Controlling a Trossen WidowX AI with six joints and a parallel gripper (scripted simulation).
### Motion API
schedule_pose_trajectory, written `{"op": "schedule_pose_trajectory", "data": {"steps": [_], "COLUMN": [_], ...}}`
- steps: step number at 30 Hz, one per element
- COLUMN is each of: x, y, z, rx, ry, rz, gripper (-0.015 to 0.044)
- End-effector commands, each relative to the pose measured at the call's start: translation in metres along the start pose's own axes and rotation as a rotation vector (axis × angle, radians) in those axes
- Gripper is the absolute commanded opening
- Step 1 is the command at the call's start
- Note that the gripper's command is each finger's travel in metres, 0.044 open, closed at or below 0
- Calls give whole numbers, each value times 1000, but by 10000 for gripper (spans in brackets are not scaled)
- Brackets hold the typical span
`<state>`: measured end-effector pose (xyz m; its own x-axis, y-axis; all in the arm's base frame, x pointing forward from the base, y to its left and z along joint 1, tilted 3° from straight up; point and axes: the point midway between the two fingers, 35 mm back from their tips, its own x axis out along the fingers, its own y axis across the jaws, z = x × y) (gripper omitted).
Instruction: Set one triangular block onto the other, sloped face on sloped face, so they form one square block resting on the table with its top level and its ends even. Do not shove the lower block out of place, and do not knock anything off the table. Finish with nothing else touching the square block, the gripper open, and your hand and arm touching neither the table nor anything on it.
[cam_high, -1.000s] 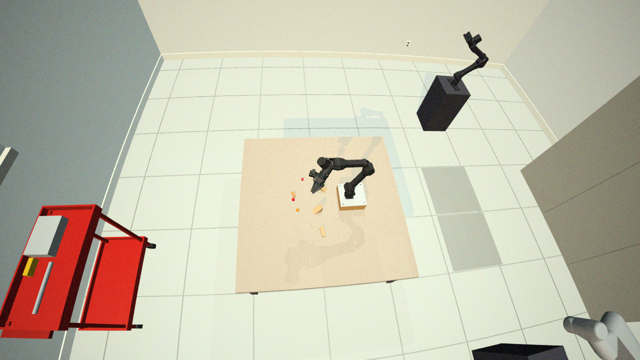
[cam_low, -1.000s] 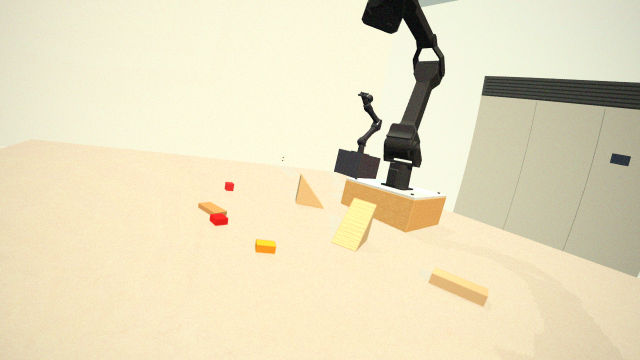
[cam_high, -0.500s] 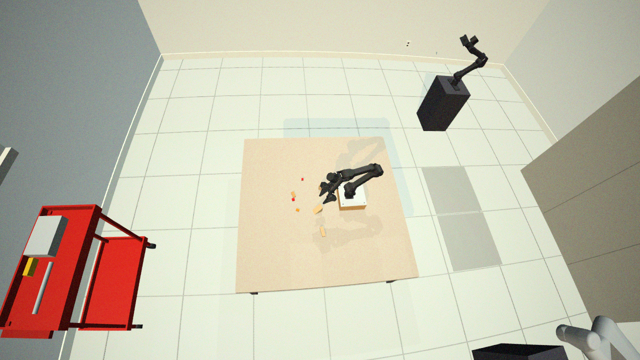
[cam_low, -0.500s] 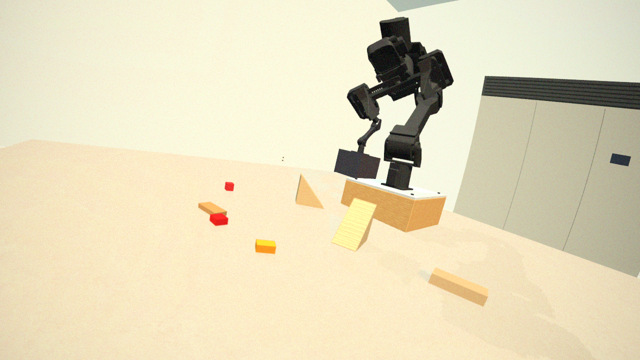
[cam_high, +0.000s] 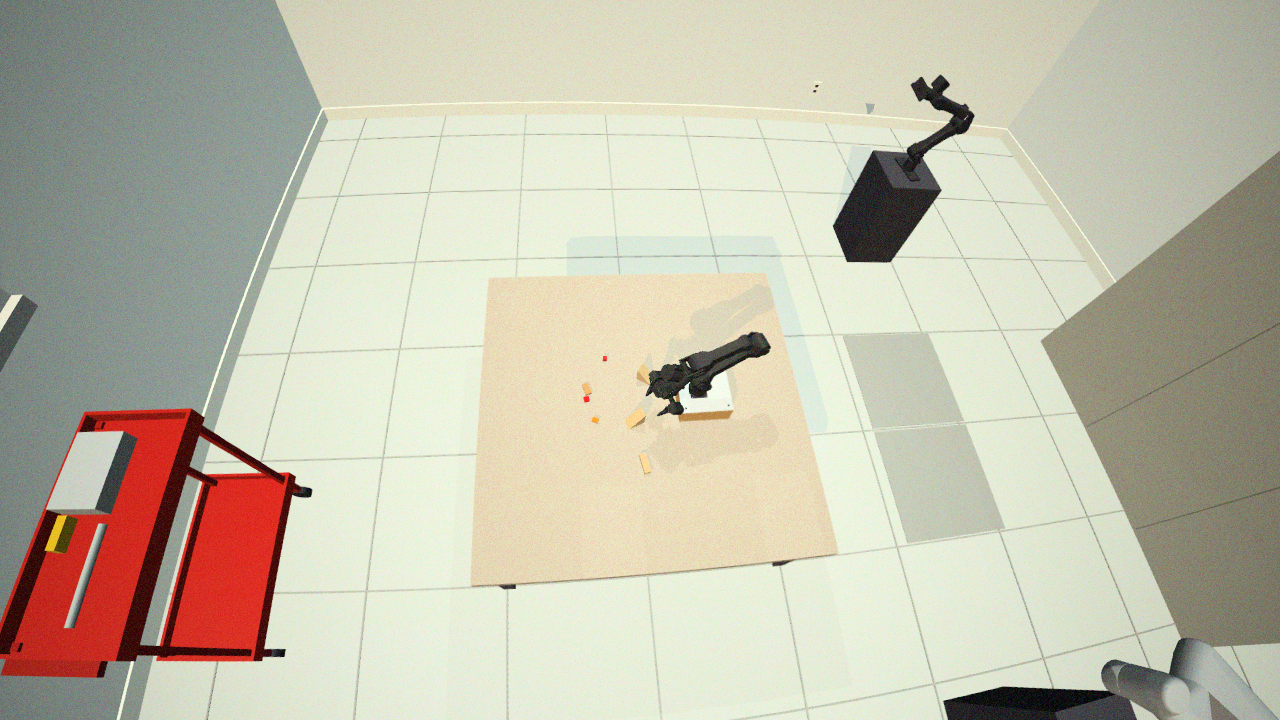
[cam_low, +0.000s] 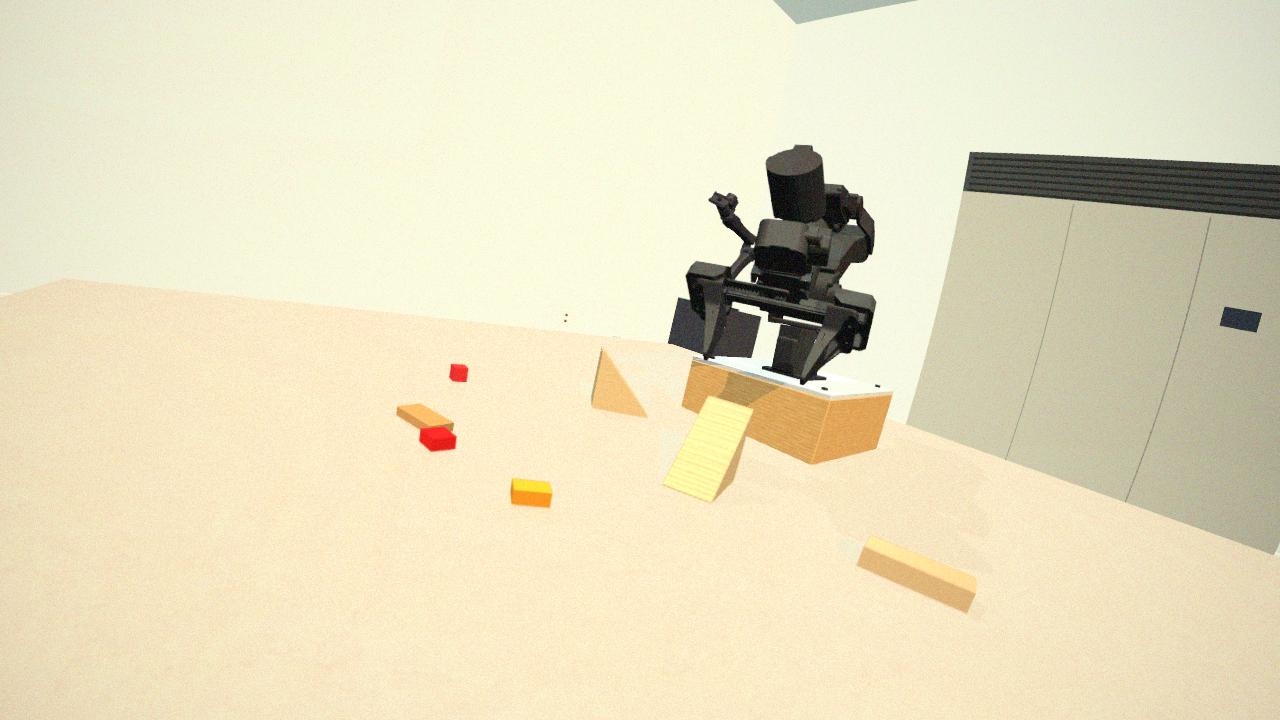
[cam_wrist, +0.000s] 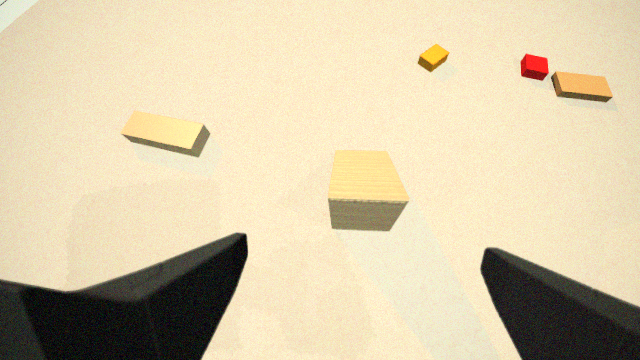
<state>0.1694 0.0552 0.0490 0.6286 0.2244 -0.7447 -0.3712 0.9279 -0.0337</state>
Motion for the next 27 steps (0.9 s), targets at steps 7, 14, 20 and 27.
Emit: {"op": "schedule_pose_trajectory", "data": {"steps": [7, 14, 20, 27], "x": [11, 21, 31, 43], "y": [-2, -3, -4, -4], "z": [-1, 4, 6, 8], "rx": [-22, -22, -22, -22], "ry": [5, 4, 4, 3], "rz": [-10, -11, -11, -11], "gripper": [440, 440, 440, 440]}}
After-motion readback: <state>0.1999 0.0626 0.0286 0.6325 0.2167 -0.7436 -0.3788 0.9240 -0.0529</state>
